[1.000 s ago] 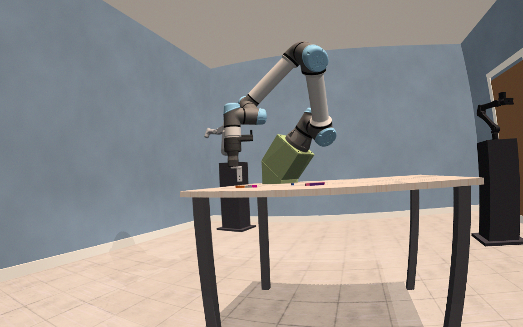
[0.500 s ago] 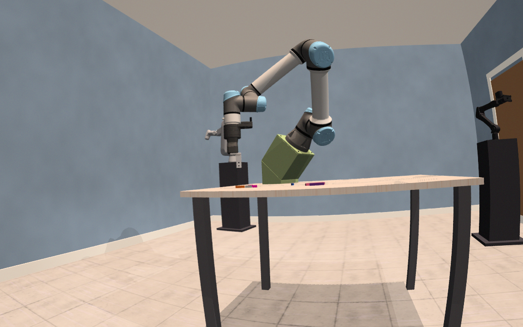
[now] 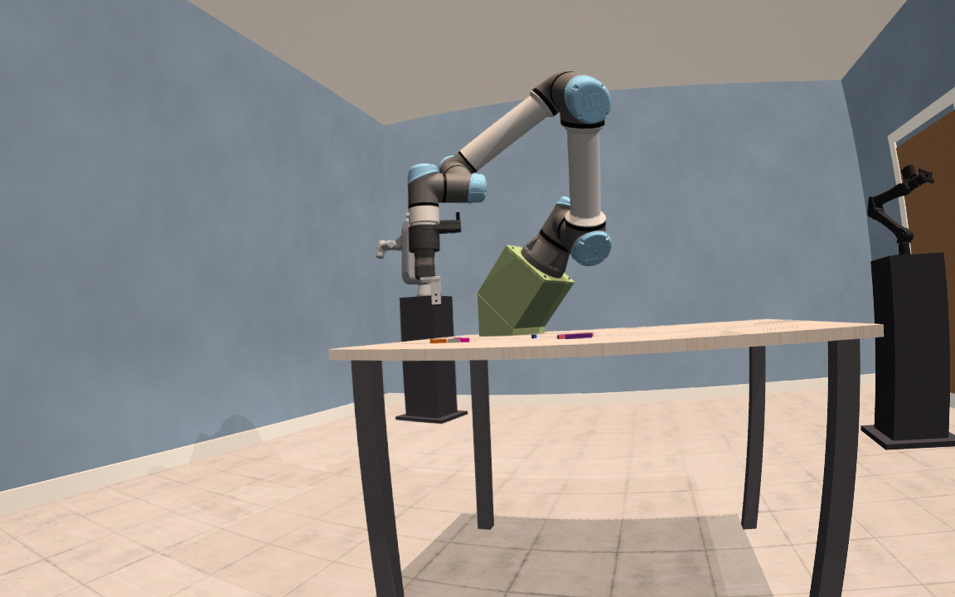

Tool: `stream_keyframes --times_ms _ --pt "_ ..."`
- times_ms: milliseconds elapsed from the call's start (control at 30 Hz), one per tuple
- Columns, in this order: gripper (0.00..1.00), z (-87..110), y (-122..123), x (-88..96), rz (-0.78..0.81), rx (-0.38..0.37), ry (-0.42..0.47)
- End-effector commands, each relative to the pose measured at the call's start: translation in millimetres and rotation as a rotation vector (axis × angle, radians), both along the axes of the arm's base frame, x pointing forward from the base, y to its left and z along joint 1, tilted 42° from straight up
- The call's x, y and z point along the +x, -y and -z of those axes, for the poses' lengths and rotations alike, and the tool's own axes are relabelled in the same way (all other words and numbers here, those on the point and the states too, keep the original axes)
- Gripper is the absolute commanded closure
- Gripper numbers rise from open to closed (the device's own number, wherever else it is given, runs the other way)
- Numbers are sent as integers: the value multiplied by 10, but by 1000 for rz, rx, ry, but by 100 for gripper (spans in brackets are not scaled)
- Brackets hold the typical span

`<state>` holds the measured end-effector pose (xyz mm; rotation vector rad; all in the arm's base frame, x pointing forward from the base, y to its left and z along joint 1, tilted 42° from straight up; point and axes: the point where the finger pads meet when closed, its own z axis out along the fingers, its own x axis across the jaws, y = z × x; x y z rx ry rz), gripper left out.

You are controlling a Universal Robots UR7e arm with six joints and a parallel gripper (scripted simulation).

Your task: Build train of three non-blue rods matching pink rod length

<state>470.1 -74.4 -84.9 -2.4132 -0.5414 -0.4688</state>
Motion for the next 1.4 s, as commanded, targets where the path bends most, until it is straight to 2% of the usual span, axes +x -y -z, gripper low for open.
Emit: stream_keyframes --times_ms 0,467,700,767,1100,1367 --pt "0 -2 6 2 1 -1 1" --pt "0 -41 39 -8 1 -1 1" --pt "0 -256 220 -65 1 -1 1" --pt "0 -256 220 -65 1 -1 1" --pt "0 -622 529 -162 1 -1 1" --pt "0 -682 579 -178 1 -1 1"
